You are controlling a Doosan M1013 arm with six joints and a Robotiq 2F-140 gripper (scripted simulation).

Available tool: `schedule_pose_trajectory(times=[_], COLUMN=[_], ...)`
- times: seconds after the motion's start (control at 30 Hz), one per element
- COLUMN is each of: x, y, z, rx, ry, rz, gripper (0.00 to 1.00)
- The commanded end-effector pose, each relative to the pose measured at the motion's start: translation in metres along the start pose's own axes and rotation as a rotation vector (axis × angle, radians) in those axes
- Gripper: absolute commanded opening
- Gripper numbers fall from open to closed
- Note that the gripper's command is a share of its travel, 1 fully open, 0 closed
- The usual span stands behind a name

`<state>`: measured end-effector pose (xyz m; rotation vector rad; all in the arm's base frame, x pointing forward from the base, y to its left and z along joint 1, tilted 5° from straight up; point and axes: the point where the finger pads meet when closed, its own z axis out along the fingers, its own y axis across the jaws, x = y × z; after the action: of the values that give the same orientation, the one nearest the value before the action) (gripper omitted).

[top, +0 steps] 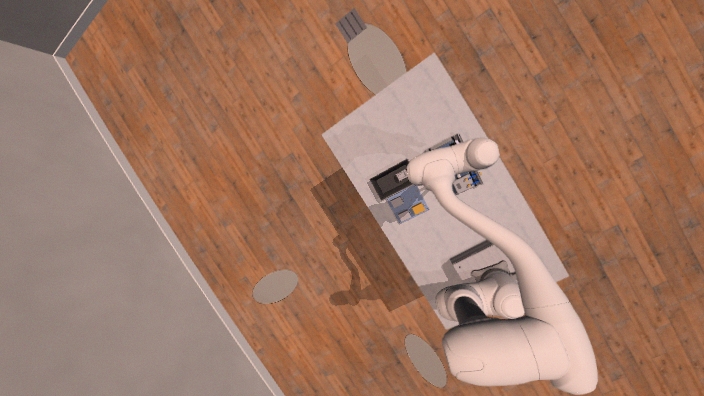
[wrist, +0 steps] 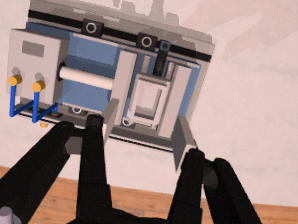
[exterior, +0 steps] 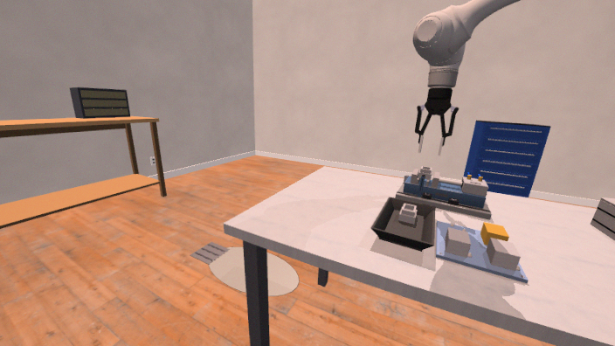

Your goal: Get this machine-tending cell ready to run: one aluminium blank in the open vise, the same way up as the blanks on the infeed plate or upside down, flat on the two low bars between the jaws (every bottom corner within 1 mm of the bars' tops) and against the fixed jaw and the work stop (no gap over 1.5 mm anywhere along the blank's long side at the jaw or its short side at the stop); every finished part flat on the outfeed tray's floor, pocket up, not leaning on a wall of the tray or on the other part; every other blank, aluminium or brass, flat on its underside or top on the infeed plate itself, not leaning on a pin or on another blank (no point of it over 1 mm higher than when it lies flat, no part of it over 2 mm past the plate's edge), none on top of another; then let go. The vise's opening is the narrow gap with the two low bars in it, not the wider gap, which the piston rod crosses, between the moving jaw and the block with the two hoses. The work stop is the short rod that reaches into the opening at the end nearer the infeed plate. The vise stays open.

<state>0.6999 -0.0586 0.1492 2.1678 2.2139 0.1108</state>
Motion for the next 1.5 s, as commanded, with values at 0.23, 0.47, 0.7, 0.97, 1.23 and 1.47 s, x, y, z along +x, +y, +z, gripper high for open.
schedule_pose_trajectory(times=[0.23,0.47,0.7,0.97,1.23,1.47], x=[0.000,0.000,0.000,0.000,0.000,0.000], y=[0.000,0.000,0.000,0.000,0.000,0.000], z=[0.017,0.027,0.039,0.047,0.049,0.050], rx=[0.000,0.000,0.000,0.000,0.000,0.000], ry=[0.000,0.000,0.000,0.000,0.000,0.000], rz=[0.000,0.000,0.000,0.000,0.000,0.000], gripper=[0.40,0.40,0.40,0.40,0.40,0.40])
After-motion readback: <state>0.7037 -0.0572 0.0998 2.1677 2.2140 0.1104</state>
